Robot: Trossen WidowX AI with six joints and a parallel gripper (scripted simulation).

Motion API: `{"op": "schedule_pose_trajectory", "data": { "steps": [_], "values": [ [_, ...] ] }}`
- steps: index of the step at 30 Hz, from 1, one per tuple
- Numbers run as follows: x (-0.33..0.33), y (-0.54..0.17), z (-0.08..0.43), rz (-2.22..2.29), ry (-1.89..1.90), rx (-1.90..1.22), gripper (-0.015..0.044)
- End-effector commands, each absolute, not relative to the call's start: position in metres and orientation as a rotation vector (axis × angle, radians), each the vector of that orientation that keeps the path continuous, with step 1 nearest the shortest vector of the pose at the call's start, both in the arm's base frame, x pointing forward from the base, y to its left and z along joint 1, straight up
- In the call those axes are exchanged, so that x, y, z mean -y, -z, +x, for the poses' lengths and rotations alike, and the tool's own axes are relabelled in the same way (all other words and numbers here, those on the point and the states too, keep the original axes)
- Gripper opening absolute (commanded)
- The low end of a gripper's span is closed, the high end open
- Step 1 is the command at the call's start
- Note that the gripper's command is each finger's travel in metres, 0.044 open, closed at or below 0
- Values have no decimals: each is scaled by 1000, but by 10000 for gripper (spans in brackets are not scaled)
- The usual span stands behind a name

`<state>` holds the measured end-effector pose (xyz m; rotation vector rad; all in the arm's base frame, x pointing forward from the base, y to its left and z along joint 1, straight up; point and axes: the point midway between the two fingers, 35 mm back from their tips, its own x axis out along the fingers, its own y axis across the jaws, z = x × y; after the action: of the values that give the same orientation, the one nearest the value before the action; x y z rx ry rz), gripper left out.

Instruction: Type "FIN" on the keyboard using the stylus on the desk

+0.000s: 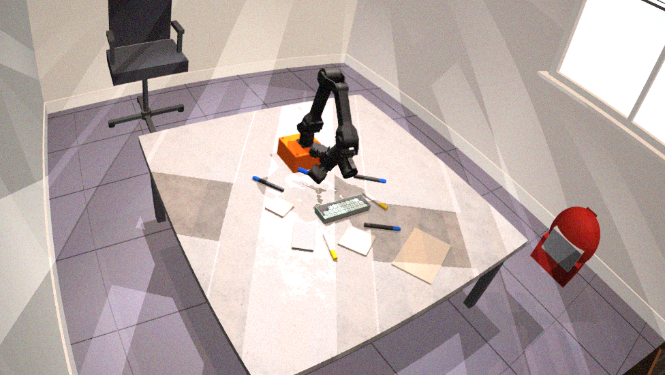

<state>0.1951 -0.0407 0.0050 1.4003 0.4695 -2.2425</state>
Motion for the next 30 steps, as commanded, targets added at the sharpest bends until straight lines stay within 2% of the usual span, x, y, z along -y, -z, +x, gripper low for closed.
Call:
{"op": "schedule_pose_trajectory", "data": {
  "steps": [1,15,30],
  "values": [
    [41,-6,193,1401,2149,-581,0],
    [46,-7,189,1321,1734,-913,0],
    [50,-8,186,1128,1269,-1103,0]
  ]
}}
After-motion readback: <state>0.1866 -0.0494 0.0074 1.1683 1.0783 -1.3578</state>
